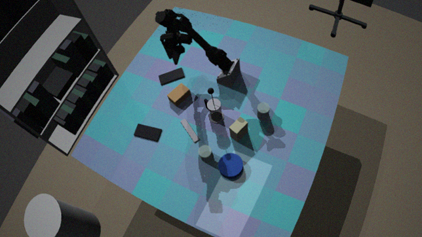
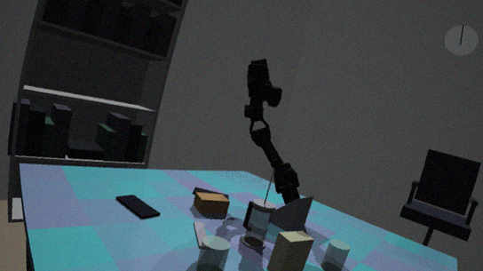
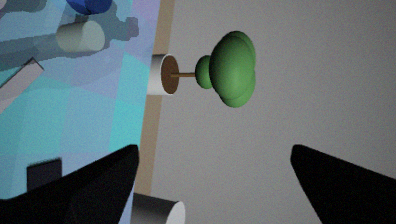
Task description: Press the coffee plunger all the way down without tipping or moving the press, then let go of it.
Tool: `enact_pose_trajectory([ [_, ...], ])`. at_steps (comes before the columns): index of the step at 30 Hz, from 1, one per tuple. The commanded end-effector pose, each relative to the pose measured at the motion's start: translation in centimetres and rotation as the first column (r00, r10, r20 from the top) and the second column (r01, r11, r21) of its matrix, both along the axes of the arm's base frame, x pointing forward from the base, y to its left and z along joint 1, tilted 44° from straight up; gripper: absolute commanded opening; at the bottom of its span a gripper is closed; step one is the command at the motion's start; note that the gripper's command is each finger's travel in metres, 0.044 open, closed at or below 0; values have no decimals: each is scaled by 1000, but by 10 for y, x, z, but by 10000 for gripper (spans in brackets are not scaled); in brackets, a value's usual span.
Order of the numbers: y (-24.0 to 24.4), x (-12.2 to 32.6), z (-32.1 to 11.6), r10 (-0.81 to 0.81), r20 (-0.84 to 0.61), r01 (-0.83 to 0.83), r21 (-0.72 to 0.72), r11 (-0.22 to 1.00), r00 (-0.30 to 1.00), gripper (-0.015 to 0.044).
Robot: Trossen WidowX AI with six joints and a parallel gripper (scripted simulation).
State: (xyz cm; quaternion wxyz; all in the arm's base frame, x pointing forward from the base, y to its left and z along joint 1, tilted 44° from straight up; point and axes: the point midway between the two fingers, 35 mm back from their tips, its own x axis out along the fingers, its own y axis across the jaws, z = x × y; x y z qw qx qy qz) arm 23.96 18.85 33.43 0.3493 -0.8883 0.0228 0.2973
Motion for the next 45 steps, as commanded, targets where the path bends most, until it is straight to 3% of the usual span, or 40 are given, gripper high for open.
enact_pose_trajectory([
  [1,1,0,-1,-8,-4,8,8,1000,1000,426],
  [7,15,-2,-33,-208,-96,223,192,956,973,440],
  [12,31,-9,-71,-418,-204,465,383,798,885,440],
  [20,47,-28,-124,-624,-362,672,638,375,692,440],
  [28,54,-48,-164,-647,-507,611,788,-80,569,440],
  [39,13,-43,-207,-647,-509,604,792,-93,567,440],
  [45,12,-41,-206,-650,-507,600,794,-96,567,440],
])
